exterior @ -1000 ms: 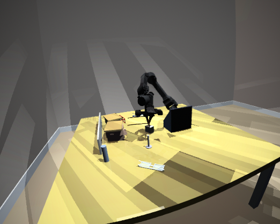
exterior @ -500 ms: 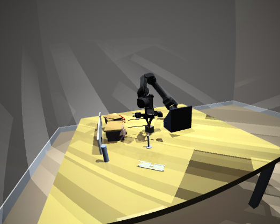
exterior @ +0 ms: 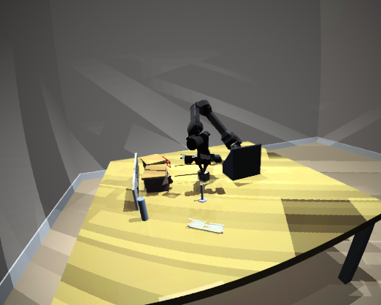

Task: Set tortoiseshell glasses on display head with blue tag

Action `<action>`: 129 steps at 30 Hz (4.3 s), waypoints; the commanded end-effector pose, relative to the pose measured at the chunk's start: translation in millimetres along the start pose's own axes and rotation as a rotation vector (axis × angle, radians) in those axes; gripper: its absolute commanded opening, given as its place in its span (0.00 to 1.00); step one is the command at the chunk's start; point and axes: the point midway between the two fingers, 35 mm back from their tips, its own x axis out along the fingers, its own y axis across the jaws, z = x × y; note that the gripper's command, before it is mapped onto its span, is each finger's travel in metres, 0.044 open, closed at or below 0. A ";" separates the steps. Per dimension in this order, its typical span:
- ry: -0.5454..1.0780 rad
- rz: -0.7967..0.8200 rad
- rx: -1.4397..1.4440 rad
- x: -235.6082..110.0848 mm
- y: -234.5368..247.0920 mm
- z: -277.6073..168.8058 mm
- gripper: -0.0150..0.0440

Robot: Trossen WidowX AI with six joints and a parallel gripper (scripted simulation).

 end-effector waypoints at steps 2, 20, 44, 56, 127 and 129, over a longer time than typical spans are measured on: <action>0.005 -0.002 -0.004 6.4 0.7 -0.8 0.25; 0.006 -0.002 -0.004 9.2 -15.8 -0.9 0.25; -0.012 0.013 -0.001 11.7 -53.8 -1.7 0.25; -0.013 -0.017 -0.001 12.5 -67.2 -1.9 0.25; 0.001 -0.004 0.002 17.7 -157.0 -3.0 0.25; 0.001 -0.004 0.002 17.8 -158.0 -3.1 0.25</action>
